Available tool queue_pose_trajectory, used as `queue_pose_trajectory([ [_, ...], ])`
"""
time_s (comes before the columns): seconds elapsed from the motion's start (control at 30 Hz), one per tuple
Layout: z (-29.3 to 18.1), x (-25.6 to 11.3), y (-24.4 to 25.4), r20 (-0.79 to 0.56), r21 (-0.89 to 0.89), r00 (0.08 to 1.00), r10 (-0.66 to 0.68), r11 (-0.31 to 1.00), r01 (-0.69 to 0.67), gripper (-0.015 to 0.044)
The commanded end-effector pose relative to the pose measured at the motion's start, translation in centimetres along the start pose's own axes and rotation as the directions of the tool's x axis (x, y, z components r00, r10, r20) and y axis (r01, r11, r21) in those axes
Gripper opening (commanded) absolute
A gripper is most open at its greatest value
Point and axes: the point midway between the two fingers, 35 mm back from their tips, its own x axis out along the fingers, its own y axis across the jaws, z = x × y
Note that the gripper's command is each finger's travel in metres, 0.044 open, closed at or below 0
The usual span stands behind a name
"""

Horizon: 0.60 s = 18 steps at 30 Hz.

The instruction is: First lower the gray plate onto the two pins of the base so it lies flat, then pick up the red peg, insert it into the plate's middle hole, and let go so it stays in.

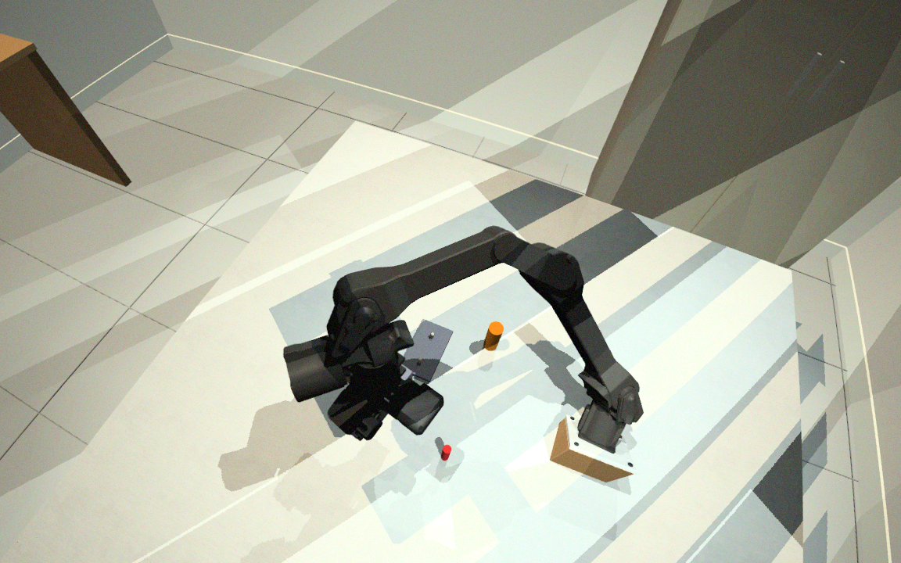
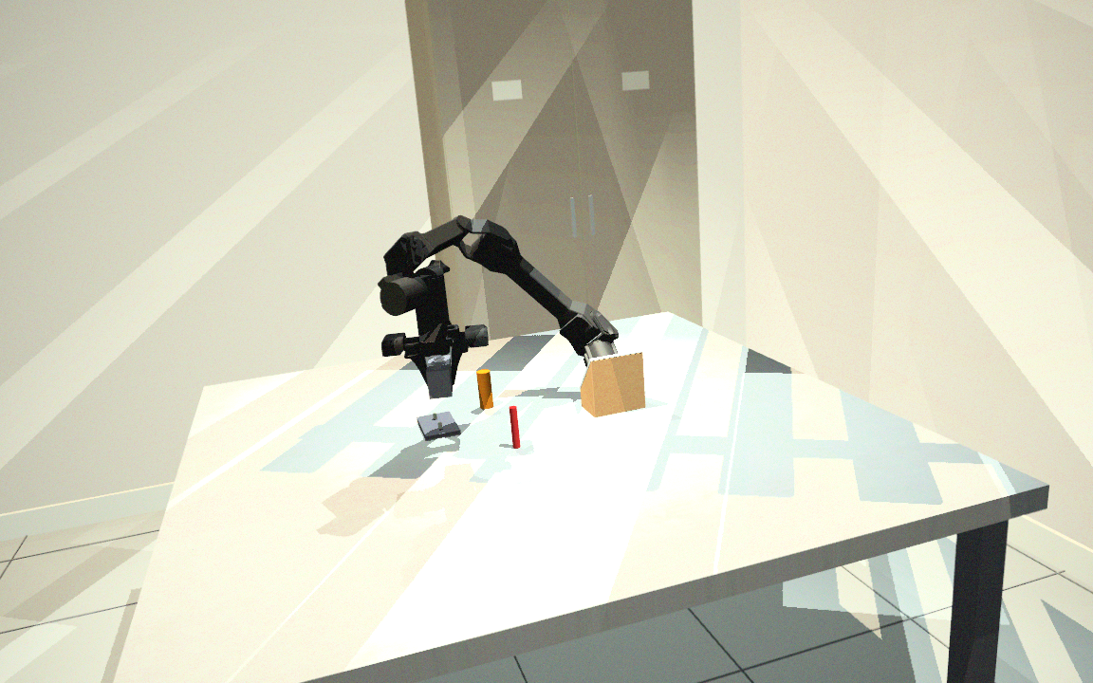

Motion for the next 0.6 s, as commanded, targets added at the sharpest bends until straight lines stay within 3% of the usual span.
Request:
queue_pose_trajectory([
  [0.0,-1.1,0.3,-0.5,0.003,-0.014,1.0,-0.002,1.0,0.002,0.0],
  [0.57,-5.8,2.7,-2.4,0.01,-0.088,1.0,-0.002,0.996,0.003,0.0],
])
